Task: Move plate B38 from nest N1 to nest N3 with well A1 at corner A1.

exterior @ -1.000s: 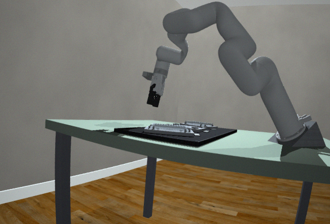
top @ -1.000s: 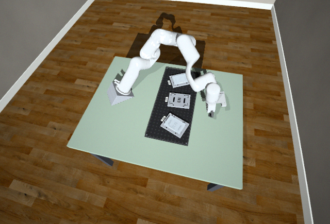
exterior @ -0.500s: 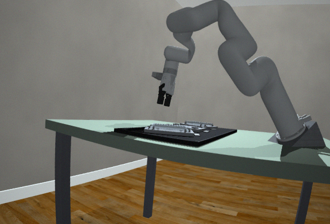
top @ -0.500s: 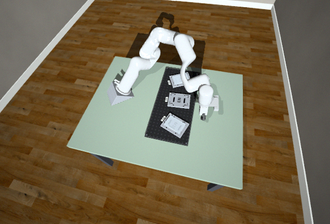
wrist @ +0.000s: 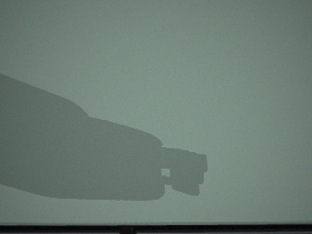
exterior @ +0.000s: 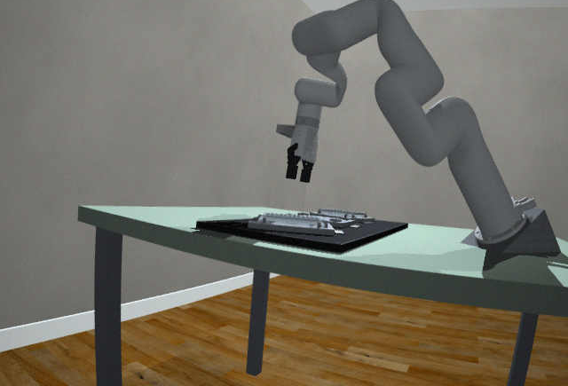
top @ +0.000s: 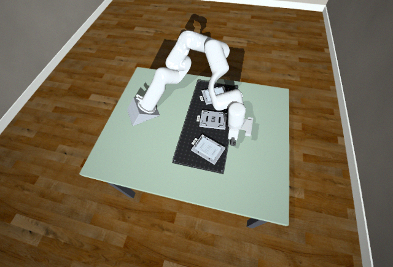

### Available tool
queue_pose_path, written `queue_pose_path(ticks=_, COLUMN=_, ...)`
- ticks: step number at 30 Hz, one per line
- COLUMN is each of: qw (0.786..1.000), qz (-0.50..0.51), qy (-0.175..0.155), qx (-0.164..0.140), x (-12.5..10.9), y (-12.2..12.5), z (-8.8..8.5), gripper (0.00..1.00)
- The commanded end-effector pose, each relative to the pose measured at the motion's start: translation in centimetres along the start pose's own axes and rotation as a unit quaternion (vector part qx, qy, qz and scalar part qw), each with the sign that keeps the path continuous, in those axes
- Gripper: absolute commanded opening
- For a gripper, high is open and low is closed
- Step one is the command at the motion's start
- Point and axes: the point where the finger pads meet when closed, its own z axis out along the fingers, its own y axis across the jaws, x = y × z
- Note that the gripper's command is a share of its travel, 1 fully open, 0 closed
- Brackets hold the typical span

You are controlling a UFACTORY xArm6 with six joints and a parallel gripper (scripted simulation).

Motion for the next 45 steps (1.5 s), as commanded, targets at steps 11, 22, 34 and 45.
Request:
queue_pose_path(ticks=11, qw=0.999, qz=0.050, qy=-0.007, qx=-0.013, x=-4.1, y=2.5, z=-1.2, gripper=1.00)
queue_pose_path(ticks=22, qw=0.994, qz=0.109, qy=-0.015, qx=-0.024, x=-8.1, y=4.3, z=-2.1, gripper=1.00)
queue_pose_path(ticks=34, qw=0.985, qz=0.168, qy=-0.023, qx=-0.033, x=-12.2, y=5.6, z=-2.8, gripper=1.00)
queue_pose_path(ticks=45, qw=0.985, qz=0.168, qy=-0.023, qx=-0.033, x=-12.8, y=5.8, z=-2.9, gripper=1.00)
